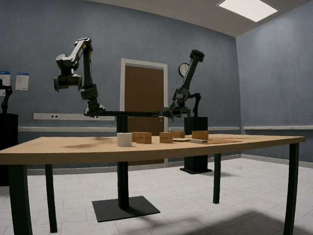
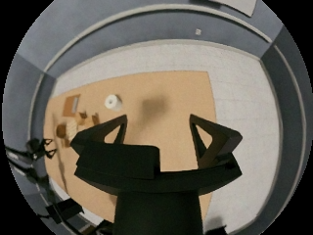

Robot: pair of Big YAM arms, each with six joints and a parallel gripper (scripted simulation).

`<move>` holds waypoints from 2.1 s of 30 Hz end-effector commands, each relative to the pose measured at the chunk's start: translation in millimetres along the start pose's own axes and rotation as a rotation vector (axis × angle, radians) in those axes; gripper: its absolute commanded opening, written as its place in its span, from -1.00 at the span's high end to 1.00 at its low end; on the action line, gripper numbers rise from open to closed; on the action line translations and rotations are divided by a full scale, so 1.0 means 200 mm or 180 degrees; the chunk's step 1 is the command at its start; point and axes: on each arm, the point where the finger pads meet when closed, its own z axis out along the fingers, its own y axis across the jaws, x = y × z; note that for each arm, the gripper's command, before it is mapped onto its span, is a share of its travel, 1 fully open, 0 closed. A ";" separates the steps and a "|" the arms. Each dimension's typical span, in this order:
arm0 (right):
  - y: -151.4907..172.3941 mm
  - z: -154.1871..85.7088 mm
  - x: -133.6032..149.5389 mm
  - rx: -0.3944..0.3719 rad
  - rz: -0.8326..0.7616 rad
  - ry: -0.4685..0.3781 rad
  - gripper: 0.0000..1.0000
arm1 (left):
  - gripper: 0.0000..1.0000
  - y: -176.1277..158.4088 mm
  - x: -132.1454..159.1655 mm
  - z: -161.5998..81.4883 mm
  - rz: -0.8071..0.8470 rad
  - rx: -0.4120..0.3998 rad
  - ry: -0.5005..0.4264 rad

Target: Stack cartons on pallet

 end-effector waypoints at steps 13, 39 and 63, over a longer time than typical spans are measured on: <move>-0.11 0.01 -0.10 0.0360 -0.0186 0.0037 -1.00 | -1.00 -0.05 -0.04 0.08 -0.0391 -0.0224 -0.0120; -0.09 0.00 -0.06 0.0348 -0.0180 0.0063 -1.00 | -0.58 -0.26 -0.02 0.18 -0.2307 -0.0992 0.0277; -0.09 0.00 -0.06 0.0348 -0.0180 0.0063 -1.00 | -0.58 -0.15 0.13 0.21 -0.2486 -0.1521 0.0257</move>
